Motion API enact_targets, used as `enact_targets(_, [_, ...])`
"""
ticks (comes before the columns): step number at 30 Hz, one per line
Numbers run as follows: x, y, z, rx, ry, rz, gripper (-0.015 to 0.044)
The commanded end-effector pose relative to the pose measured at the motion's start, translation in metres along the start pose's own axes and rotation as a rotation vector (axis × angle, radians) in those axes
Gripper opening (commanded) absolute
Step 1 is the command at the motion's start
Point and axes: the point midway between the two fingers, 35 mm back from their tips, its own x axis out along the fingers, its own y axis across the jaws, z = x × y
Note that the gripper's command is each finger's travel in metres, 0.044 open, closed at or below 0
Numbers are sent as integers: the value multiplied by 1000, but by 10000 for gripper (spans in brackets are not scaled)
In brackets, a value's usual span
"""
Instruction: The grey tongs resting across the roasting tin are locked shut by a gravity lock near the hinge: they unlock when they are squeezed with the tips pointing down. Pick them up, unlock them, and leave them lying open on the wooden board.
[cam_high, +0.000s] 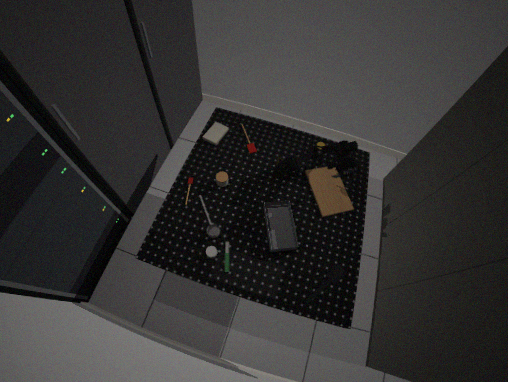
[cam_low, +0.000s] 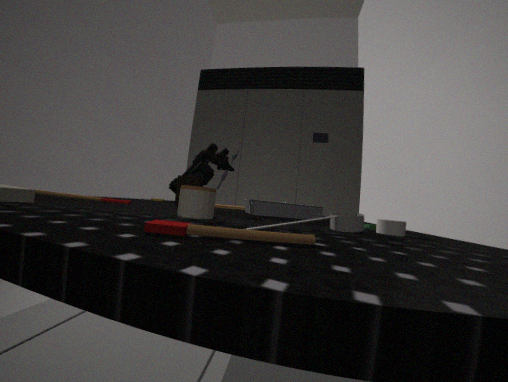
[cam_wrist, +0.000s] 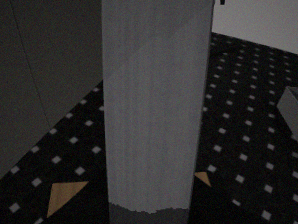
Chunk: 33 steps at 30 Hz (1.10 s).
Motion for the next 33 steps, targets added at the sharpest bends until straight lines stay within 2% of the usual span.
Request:
enact_targets(1, [5, -1, -8, -30, -27, -17, -150])
enact_targets(33, [13, -2, -16, -66, -54, -39, -150])
